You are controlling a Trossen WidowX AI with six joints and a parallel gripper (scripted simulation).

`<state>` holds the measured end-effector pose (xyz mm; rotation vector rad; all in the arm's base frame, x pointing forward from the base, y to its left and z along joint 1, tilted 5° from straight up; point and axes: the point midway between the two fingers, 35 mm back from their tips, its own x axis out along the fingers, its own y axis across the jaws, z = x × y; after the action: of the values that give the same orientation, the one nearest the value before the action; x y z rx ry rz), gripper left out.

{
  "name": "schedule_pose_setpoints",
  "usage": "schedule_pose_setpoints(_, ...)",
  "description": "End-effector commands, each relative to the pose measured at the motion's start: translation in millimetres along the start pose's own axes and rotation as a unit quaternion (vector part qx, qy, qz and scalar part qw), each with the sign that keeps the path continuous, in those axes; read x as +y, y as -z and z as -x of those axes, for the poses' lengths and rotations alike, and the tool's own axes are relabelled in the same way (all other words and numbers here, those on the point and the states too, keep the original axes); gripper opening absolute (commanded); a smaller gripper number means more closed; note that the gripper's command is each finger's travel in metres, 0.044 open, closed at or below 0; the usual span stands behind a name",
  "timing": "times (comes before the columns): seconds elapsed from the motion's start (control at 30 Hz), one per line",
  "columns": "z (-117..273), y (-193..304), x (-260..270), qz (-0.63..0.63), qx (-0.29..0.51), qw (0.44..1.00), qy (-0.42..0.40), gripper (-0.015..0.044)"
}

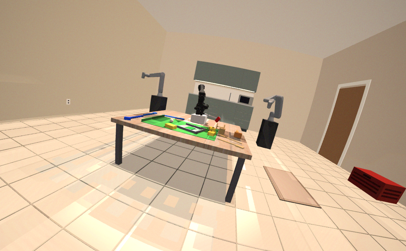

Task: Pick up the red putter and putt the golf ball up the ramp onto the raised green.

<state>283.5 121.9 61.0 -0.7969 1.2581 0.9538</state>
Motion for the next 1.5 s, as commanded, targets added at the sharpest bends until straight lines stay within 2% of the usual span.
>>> schedule_pose_setpoints(0.0, 7, 16, -14, -0.059, -0.002, 0.998, 0.005, 0.0000)
schedule_pose_setpoints(0.73, 41, 125, -73, -0.337, 0.033, 0.939, 0.057, 0.0000)
schedule_pose_setpoints(1.47, 77, 246, -78, -0.588, 0.067, 0.800, 0.099, 0.0000)
